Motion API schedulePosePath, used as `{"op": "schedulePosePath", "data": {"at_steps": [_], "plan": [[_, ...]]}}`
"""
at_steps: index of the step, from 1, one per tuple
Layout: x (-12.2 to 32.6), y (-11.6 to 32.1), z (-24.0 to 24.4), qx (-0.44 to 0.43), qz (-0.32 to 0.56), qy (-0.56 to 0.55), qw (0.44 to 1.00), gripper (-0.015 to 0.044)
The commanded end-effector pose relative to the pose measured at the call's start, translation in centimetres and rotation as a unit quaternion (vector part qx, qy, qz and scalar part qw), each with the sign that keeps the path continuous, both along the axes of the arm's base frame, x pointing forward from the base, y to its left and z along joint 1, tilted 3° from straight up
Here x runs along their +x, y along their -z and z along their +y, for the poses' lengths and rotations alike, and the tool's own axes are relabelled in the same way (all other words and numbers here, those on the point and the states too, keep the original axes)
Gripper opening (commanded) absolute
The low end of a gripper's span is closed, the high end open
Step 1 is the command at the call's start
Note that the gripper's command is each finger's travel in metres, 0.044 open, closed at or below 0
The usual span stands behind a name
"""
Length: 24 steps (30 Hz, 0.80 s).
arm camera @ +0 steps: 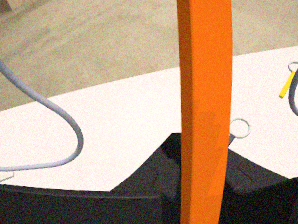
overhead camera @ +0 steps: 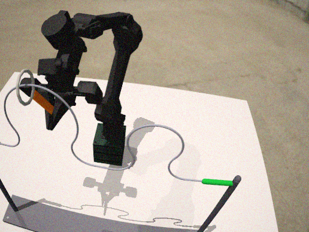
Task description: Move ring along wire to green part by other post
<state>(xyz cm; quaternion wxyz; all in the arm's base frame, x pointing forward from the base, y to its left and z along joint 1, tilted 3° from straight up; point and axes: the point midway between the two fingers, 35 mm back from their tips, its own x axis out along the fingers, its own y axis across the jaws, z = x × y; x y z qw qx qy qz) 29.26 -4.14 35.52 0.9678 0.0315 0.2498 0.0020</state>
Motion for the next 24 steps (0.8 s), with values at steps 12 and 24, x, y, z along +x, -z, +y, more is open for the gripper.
{"op": "schedulePosePath", "data": {"at_steps": [12, 24], "plan": [[-0.12, -0.16, -0.58, -0.100, -0.011, 0.006, 0.995, -0.0150], [-0.09, -0.24, -1.08, -0.177, -0.017, 0.012, 0.984, -0.0150]]}}
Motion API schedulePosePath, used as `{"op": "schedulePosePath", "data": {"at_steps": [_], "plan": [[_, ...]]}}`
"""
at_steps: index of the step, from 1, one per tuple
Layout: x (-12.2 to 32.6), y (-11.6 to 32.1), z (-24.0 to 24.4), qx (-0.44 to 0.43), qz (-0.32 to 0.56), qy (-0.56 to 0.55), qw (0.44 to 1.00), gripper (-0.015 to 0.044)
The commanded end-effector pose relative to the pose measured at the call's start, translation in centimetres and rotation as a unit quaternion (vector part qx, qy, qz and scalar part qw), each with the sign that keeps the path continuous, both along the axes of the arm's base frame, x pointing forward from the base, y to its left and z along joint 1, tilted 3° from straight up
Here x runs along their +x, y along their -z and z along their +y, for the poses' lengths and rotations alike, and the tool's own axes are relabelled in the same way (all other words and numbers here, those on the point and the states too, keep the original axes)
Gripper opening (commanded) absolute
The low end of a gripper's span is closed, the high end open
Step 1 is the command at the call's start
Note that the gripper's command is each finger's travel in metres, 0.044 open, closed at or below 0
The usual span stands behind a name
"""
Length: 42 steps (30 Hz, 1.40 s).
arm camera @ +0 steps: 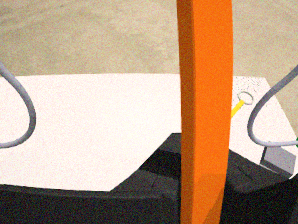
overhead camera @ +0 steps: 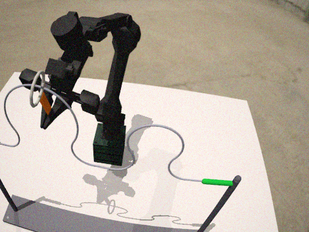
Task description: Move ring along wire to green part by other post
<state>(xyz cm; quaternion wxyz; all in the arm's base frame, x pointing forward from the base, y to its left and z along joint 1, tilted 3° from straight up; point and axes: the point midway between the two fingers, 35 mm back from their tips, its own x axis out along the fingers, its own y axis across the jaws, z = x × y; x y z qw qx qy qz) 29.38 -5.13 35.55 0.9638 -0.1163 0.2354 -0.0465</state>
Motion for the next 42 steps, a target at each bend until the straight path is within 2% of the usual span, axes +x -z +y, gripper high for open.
{"op": "schedulePosePath", "data": {"at_steps": [1, 42], "plan": [[-0.2, -0.2, -0.1, -0.028, -0.006, 0.001, 1.000, -0.0150], [-0.1, -1.0, -1.6, -0.287, -0.028, 0.014, 0.957, -0.0150]]}}
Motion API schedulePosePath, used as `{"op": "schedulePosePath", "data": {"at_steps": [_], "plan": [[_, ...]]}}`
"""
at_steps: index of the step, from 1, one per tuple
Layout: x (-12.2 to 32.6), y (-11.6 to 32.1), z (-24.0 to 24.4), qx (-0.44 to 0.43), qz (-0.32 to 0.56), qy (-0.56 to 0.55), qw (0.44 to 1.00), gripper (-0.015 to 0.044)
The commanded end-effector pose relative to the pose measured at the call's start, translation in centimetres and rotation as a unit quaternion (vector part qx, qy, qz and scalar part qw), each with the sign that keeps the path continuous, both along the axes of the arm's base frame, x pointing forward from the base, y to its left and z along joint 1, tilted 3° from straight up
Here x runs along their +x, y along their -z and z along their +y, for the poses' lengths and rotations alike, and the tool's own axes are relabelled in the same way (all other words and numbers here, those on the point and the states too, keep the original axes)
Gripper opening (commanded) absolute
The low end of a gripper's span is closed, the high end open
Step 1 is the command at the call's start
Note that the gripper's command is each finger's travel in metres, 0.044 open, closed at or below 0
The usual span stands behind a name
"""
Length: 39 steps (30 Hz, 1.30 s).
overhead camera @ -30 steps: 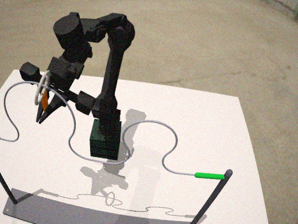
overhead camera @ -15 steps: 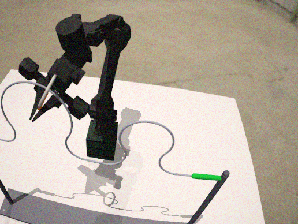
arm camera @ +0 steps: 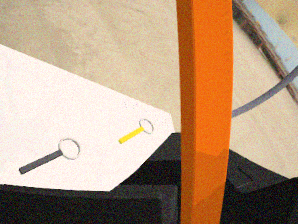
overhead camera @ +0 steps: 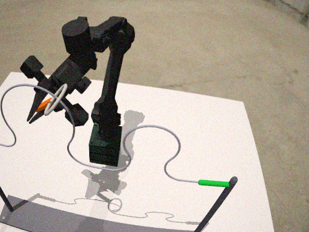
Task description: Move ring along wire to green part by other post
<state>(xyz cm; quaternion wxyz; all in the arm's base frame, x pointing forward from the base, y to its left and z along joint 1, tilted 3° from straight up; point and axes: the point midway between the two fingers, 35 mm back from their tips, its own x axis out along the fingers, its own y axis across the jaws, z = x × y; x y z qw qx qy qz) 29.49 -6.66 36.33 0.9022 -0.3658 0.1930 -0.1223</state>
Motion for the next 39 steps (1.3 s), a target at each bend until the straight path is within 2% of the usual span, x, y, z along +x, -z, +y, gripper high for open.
{"op": "schedulePosePath", "data": {"at_steps": [1, 39], "plan": [[-0.2, -0.3, -0.1, -0.027, -0.005, 0.001, 1.000, -0.0150], [-0.2, -1.6, -0.9, -0.265, -0.022, 0.007, 0.964, -0.0150]]}}
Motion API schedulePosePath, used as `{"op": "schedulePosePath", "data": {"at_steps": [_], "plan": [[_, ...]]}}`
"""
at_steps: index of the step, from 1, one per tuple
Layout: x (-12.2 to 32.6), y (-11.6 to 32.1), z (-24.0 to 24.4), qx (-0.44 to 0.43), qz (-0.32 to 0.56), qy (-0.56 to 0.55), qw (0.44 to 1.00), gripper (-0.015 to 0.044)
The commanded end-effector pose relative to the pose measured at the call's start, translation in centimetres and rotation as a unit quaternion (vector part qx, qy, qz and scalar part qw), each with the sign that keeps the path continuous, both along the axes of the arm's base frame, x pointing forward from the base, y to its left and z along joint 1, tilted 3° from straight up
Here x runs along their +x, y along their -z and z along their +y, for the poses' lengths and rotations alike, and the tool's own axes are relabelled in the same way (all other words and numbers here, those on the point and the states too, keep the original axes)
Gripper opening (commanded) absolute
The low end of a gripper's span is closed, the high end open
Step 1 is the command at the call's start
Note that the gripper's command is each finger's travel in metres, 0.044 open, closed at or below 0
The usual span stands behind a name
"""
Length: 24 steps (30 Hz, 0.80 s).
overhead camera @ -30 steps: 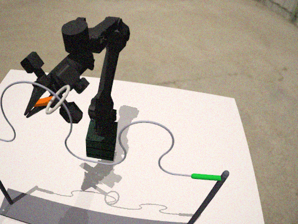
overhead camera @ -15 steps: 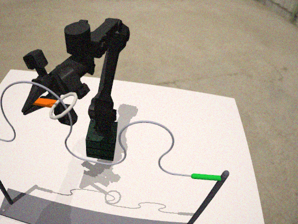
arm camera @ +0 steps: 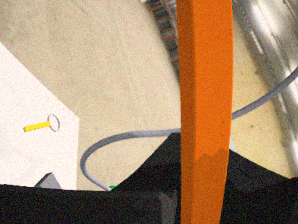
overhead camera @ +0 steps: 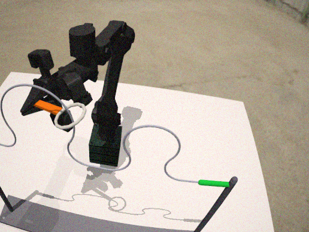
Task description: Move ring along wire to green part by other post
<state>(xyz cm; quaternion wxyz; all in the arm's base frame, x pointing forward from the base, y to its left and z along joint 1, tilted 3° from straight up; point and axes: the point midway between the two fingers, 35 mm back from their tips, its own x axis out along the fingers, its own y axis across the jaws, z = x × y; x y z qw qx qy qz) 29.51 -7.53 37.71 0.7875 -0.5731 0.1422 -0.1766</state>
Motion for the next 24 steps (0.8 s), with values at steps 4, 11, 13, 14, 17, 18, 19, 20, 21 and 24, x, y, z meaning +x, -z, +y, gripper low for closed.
{"op": "schedulePosePath", "data": {"at_steps": [4, 11, 13, 14, 17, 18, 19, 20, 21, 24], "plan": [[-0.24, -0.41, -0.12, -0.046, -0.006, 0.003, 0.999, -0.0150], [-0.24, -0.70, -0.18, -0.090, -0.008, 0.004, 0.996, -0.0150], [-0.24, -0.78, -0.20, -0.102, -0.009, 0.004, 0.995, -0.0150], [-0.24, -0.82, -0.20, -0.109, -0.010, 0.005, 0.994, -0.0150], [-0.24, -0.95, -0.22, -0.128, -0.011, 0.005, 0.992, -0.0150], [-0.24, -0.99, -0.22, -0.134, -0.011, 0.005, 0.991, -0.0150], [-0.25, -1.03, -0.22, -0.140, -0.012, 0.006, 0.990, -0.0150], [-0.25, -1.07, -0.22, -0.147, -0.012, 0.006, 0.989, -0.0150], [-0.25, -1.11, -0.22, -0.153, -0.013, 0.006, 0.988, -0.0150], [-0.25, -1.24, -0.23, -0.172, -0.014, 0.006, 0.985, -0.0150]]}}
